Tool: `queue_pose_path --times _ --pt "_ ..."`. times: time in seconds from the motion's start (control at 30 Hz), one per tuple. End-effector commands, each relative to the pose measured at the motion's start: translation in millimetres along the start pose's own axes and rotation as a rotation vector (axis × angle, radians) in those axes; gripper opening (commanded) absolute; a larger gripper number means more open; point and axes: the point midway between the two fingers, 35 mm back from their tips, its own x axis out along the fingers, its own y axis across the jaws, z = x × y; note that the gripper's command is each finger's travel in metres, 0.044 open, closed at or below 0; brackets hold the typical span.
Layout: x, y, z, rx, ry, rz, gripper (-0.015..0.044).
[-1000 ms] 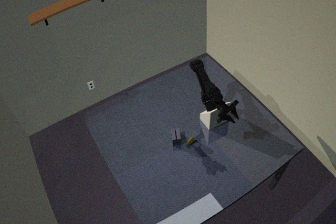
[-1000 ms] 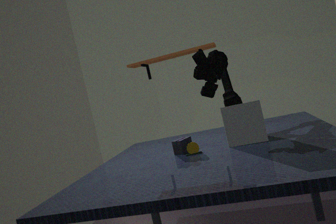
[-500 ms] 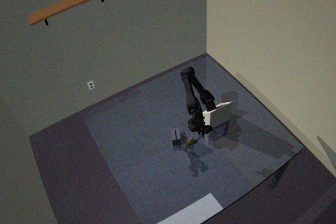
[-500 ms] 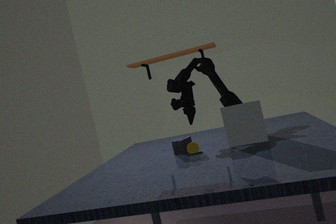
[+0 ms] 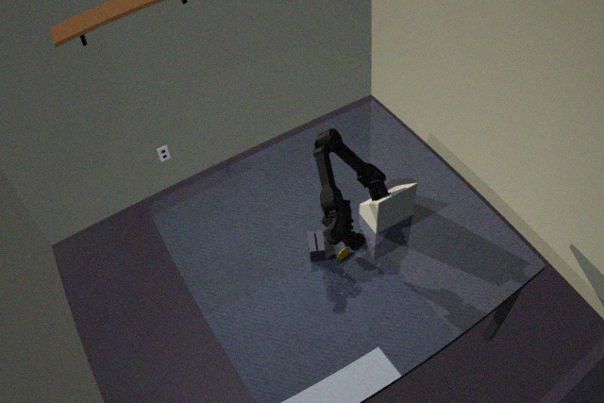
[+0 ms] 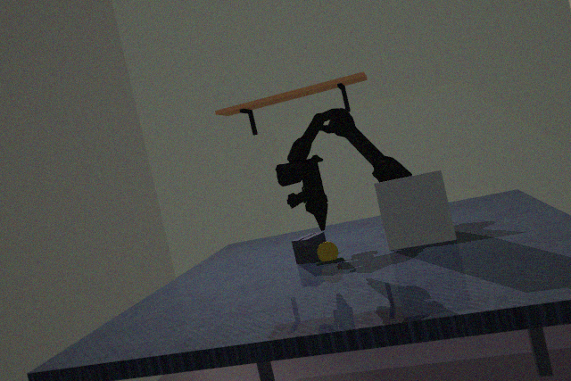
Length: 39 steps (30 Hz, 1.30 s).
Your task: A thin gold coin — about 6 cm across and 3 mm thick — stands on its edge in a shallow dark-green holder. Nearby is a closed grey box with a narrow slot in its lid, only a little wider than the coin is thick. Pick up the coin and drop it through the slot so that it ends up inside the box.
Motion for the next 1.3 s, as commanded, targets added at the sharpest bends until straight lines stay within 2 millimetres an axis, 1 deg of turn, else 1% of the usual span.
queue_pose_path --times 0.0,0.1,0.27,1.27 --pt "9 -1 -1 -0.006 0.000 -0.006 0.0161" --pt "22 -1 0 -0.005 0.000 -0.006 0.0161" --pt "25 0 0 -0.006 0.000 -0.006 0.0161" --pt "74 0 2 -0.006 -0.001 -0.006 0.0161"
